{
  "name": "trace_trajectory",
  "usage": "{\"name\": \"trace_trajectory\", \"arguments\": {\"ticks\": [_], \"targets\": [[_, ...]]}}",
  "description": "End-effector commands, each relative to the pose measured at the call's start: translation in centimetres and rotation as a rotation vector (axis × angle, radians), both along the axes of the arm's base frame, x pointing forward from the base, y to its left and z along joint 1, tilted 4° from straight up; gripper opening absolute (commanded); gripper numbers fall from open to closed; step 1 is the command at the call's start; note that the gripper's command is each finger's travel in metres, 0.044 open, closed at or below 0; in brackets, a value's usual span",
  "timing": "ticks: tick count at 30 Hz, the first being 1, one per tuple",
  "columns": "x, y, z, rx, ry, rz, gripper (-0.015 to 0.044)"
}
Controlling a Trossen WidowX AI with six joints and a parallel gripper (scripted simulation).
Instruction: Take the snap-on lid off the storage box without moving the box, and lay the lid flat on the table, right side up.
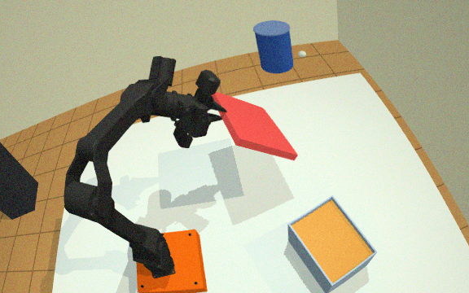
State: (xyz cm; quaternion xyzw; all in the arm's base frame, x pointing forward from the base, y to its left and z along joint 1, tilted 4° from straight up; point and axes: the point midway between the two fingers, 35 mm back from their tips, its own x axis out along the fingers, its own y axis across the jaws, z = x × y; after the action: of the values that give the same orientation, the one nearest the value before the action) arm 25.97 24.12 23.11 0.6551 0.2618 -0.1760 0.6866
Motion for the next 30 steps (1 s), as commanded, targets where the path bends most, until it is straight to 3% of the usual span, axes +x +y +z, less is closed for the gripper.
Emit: {"name": "trace_trajectory", "arguments": {"ticks": [1,30], "targets": [[0.1,0.0,0.2,0.008,-0.013,-0.01,0.0],[0.3,-0.2,-2.6,0.008,-0.013,-0.01,0.0]]}}
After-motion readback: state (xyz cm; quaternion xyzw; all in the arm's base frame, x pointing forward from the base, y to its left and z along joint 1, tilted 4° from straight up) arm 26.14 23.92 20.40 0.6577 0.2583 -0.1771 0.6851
